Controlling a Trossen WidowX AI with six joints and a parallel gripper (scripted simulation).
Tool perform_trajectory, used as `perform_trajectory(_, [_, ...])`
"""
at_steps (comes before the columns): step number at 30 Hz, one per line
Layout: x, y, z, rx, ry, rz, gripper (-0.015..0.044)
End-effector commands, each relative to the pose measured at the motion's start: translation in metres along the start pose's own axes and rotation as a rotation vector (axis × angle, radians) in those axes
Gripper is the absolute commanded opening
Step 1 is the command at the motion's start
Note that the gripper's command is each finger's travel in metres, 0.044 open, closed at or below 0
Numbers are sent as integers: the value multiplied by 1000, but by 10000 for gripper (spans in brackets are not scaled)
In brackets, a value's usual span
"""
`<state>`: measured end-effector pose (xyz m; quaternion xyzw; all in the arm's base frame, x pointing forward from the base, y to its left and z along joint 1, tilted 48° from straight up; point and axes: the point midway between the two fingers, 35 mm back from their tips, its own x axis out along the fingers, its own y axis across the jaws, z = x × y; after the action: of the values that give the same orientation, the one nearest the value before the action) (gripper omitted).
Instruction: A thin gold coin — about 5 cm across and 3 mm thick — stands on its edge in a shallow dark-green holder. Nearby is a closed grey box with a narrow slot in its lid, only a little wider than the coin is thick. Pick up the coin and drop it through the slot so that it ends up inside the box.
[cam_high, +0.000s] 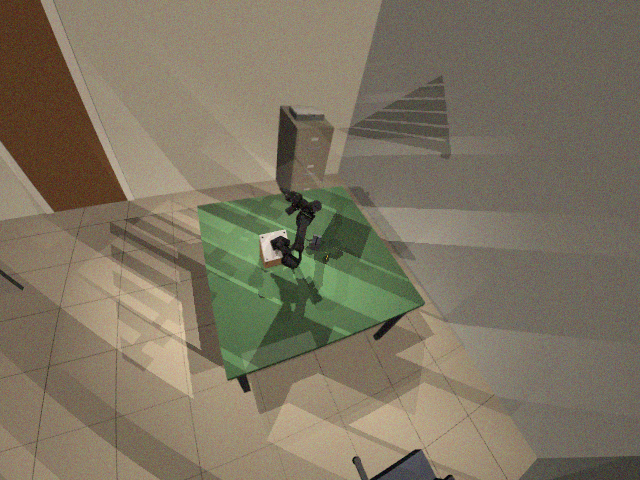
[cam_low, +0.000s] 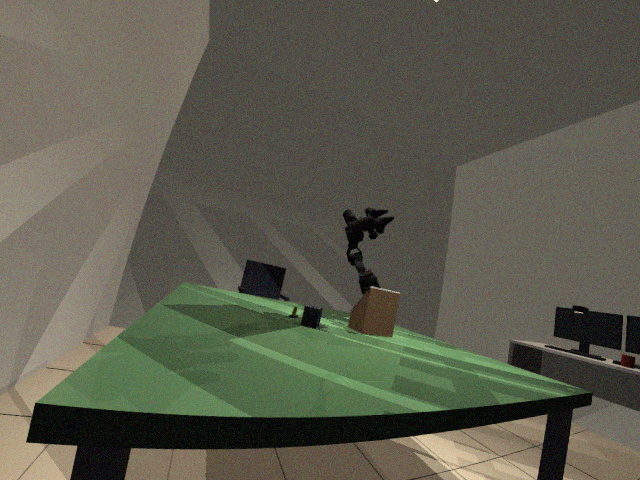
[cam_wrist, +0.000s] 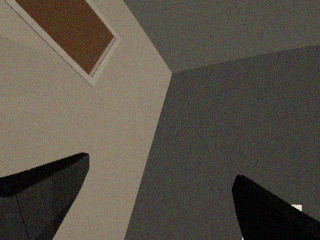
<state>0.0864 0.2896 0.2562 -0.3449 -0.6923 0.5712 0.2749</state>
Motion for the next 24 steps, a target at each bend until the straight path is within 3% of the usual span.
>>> perform_trajectory(1, [-1,1,-2,10,11,4,374])
perform_trajectory(9, [-60,55,-90,466,530,166,164])
perform_trajectory(17, [-167,126,-129,934,1111,313,161])
perform_trajectory(24, [-271,175,-104,1293,1629,439,161])
